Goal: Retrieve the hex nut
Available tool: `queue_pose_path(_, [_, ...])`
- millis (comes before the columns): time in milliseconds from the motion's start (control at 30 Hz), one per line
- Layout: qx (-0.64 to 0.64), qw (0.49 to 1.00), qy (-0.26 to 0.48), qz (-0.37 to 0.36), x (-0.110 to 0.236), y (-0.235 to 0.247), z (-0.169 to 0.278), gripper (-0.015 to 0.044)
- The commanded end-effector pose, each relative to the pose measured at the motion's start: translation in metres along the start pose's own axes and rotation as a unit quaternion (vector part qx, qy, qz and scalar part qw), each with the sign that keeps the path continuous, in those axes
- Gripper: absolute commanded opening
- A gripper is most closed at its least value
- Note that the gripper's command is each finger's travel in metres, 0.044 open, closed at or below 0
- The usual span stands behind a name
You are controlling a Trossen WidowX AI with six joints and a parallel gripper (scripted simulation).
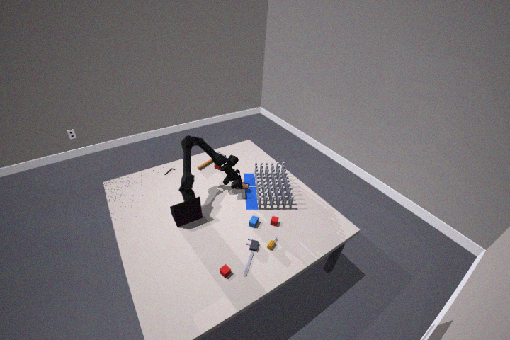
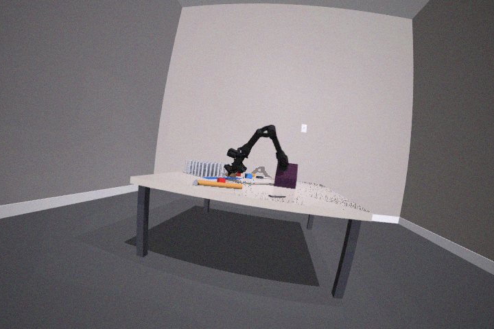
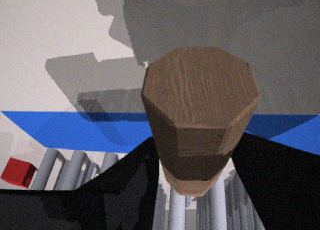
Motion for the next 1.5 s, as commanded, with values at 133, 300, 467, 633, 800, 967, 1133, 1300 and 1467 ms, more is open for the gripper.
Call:
queue_pose_path(133, [0.001, 1.0, 0.003, 0.002, -0.004, -0.001, 0.008, 0.0])
queue_pose_path(300, [0.001, 1.0, 0.003, 0.002, -0.006, -0.001, 0.011, 0.0])
queue_pose_path(467, [0.001, 1.0, 0.003, 0.002, -0.008, -0.001, 0.014, 0.0])
queue_pose_path(633, [0.001, 1.0, 0.003, 0.002, -0.008, -0.001, 0.014, 0.0])
queue_pose_path(800, [0.001, 1.0, 0.003, 0.002, -0.012, -0.002, 0.012, 0.0])
queue_pose_path(967, [0.0, 1.0, 0.003, 0.002, -0.016, -0.002, 0.009, 0.0])
queue_pose_path(1133, [-0.001, 1.0, 0.003, 0.001, -0.02, -0.001, 0.006, 0.0])
queue_pose_path(1300, [-0.002, 1.0, 0.003, 0.0, -0.023, -0.001, 0.004, 0.0])
queue_pose_path(1467, [-0.002, 1.0, 0.003, 0.0, -0.025, 0.0, 0.003, 0.0])
Point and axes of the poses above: the point midway between the two fingers, 35 mm back from their tips, its own x axis back along the fingers, its own y axis across the jaws, z = x × y, the point moved 10 cm from there along x, back along the fingers, and after that the axes turned 8 degrees about -x, right-handed, at the moved point
